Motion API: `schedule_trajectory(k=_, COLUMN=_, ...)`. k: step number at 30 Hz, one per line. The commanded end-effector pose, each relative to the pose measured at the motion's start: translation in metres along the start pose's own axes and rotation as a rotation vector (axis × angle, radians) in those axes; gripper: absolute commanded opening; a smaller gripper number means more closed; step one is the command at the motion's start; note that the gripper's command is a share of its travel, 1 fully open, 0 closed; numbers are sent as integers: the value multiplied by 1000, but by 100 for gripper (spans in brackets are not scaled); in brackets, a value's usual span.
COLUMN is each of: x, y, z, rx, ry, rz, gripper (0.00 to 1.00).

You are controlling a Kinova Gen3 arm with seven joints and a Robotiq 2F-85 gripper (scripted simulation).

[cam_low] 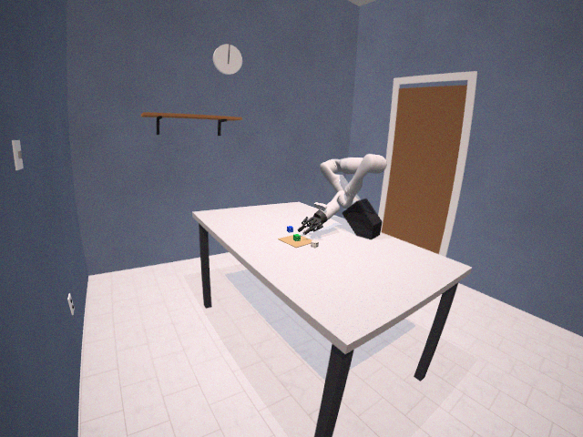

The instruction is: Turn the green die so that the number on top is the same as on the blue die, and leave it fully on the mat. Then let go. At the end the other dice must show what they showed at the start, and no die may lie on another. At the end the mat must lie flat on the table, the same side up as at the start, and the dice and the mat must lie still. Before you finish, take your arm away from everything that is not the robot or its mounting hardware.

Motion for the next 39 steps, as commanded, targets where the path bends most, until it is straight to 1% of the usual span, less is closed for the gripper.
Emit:
schedule_trajectory(k=1, x=-4, y=-1, z=-1, rx=-2, ry=6, rz=2, gripper=46)
schedule_trajectory(k=7, x=-7, y=-1, z=-3, rx=3, ry=7, rz=-21, gripper=46)
schedule_trajectory(k=12, x=-13, y=0, z=-4, rx=10, ry=7, rz=-58, gripper=46)
schedule_trajectory(k=14, x=-13, y=0, z=-4, rx=10, ry=7, rz=-58, gripper=46)
schedule_trajectory(k=16, x=-16, y=0, z=-4, rx=14, ry=7, rz=-79, gripper=46)
schedule_trajectory(k=22, x=-27, y=0, z=-5, rx=30, ry=7, rz=-156, gripper=46)
schedule_trajectory(k=29, x=-44, y=2, z=-8, rx=51, ry=7, rz=-271, gripper=46)
schedule_trajectory(k=31, x=-44, y=2, z=-8, rx=51, ry=7, rz=-271, gripper=46)
schedule_trajectory(k=39, x=-63, y=5, z=-11, rx=75, ry=7, rz=-403, gripper=46)
Point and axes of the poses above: the point where the finger pads meet when closed, its own y axis out along the fingers, its own z axis across the jaws, x = y × z, the point moved 6 cm from there along -y, back along the fingers, and after that the axes turned 11 degrees about y, right-handed, at the moved point
